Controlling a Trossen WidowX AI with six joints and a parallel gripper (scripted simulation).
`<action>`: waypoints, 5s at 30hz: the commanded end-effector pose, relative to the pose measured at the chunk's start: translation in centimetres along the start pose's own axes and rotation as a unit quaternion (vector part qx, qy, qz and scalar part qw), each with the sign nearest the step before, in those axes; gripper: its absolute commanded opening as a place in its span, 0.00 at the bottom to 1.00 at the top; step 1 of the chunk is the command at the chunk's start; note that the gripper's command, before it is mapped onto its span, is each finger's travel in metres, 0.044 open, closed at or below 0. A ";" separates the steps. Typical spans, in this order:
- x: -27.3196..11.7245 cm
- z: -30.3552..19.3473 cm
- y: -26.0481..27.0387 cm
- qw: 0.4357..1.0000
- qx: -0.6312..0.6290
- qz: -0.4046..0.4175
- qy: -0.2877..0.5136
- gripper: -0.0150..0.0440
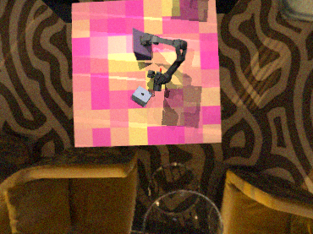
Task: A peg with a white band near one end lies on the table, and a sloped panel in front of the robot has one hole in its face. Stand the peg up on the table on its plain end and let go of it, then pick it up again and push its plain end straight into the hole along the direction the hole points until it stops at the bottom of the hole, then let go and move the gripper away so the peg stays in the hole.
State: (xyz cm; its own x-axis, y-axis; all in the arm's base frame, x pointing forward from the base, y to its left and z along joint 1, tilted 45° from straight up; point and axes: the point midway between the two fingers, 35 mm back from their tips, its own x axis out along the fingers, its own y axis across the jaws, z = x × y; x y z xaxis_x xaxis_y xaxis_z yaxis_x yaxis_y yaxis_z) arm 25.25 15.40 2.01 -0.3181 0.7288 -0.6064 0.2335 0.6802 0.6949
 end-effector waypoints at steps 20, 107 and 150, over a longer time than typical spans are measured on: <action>0.2 -0.1 0.0 1.000 0.004 0.002 0.002 0.38; -3.1 -3.4 -0.1 0.944 0.004 0.000 -0.330 0.34; -3.6 -5.9 0.0 0.866 0.005 0.000 -0.500 0.34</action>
State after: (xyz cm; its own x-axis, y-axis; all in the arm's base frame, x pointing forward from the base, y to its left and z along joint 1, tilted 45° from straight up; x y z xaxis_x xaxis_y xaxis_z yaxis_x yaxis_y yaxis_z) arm 21.22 12.40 6.73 0.6202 0.4469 -0.6447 0.2351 0.6782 0.6963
